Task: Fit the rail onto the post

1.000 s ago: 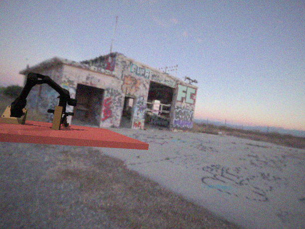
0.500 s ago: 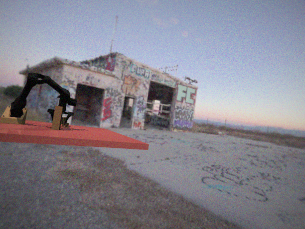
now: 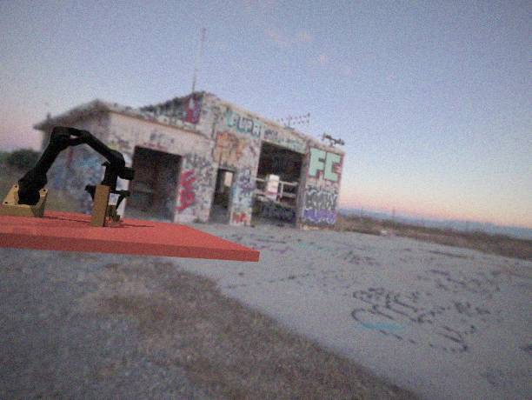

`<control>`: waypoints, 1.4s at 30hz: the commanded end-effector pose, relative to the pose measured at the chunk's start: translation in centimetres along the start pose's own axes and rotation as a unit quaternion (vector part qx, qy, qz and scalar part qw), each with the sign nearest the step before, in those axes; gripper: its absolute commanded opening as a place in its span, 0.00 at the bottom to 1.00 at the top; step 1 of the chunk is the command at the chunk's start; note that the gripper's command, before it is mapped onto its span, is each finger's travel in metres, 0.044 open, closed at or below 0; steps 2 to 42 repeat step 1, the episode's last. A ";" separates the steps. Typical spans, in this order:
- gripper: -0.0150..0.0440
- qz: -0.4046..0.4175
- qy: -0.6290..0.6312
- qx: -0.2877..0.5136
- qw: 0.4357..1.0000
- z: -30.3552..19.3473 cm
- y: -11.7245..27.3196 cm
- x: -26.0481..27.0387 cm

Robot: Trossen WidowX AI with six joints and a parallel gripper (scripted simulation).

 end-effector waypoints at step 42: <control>1.00 0.000 -0.002 -0.003 1.000 0.1 0.1 0.0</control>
Point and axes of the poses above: the point midway between the two fingers, 35 mm back from their tips, its own y axis back along the fingers, its own x axis across the jaws, z = x × y, the point moved 10 cm from there along y, back along the fingers, and after that the axes turned 6 degrees about y, right-handed, at the moved point
